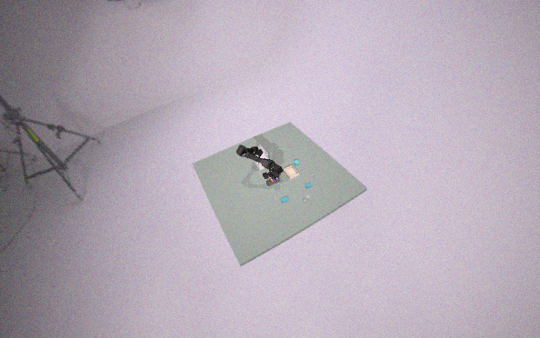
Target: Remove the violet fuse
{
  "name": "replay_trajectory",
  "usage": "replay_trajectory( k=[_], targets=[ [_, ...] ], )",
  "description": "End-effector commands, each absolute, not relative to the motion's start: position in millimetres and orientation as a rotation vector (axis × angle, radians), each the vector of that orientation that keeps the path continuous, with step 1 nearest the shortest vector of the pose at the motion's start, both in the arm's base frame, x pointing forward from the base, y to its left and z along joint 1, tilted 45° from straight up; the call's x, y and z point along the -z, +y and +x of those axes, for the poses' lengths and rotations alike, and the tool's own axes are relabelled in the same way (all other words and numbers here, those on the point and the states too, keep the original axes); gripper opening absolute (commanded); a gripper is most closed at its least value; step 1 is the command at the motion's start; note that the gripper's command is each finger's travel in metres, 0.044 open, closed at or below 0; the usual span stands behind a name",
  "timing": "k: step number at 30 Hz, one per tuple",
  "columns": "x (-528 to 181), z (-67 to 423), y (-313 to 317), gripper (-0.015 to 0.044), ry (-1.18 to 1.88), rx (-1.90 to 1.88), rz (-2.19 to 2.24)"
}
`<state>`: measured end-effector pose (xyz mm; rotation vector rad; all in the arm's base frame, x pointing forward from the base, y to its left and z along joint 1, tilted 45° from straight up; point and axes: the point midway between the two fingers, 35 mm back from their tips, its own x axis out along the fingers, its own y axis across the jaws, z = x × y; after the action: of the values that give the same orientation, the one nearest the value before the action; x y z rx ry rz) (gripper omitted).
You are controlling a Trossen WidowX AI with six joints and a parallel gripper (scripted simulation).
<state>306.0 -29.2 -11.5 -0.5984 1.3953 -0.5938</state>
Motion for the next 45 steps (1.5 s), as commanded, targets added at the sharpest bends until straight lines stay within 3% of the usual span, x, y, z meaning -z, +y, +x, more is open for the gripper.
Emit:
replay_trajectory(
  k=[1,42,45],
  targets=[
    [15,304,-34,0.0063,1.403,0.596,-0.610],
    [26,305,-45,0.0063,1.403,0.597,-0.611],
    [26,305,-44,0.0043,1.401,0.597,-0.601]
  ],
)
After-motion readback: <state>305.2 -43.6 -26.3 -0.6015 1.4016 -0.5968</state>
